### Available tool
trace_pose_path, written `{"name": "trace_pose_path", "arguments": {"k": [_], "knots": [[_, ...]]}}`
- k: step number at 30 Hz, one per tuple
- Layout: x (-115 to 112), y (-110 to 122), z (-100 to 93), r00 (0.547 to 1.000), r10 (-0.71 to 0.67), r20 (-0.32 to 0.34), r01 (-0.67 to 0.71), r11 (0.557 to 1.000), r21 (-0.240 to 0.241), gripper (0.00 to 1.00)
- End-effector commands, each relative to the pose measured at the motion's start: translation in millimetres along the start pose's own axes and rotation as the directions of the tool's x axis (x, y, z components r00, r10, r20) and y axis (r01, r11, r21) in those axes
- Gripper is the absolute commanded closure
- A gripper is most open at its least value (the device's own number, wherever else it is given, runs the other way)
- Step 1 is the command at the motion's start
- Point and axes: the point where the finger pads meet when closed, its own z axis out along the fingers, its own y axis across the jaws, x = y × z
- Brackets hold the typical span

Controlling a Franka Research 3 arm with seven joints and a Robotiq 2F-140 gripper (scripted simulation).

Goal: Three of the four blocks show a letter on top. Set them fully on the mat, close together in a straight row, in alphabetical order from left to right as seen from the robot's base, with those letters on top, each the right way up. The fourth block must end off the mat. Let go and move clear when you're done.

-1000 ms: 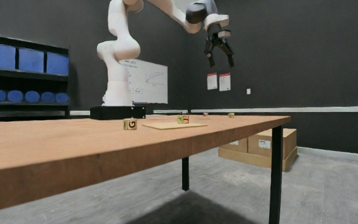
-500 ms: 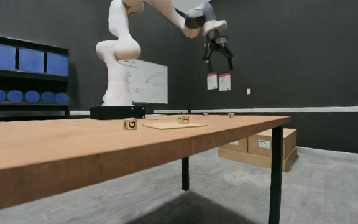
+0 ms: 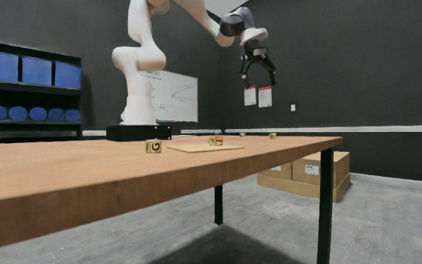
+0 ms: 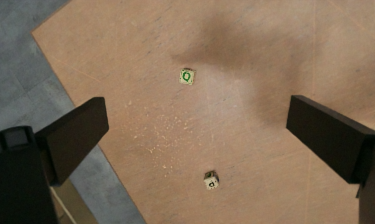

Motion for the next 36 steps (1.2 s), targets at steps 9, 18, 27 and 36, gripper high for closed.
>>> {"name": "trace_pose_path", "arguments": {"k": [9,18,27,36], "knots": [[-21,-2,8.6,0.981,0.195,-0.013,-0.195,0.979,-0.055,0.00],[-37,-4,14.7,0.966,0.257,-0.013,-0.258,0.964,-0.061,0.00],[-63,-7,25.2,0.935,0.354,-0.015,-0.354,0.932,-0.072,0.00],[-84,-7,34.9,0.901,0.433,-0.018,-0.433,0.898,-0.082,0.00]]}}
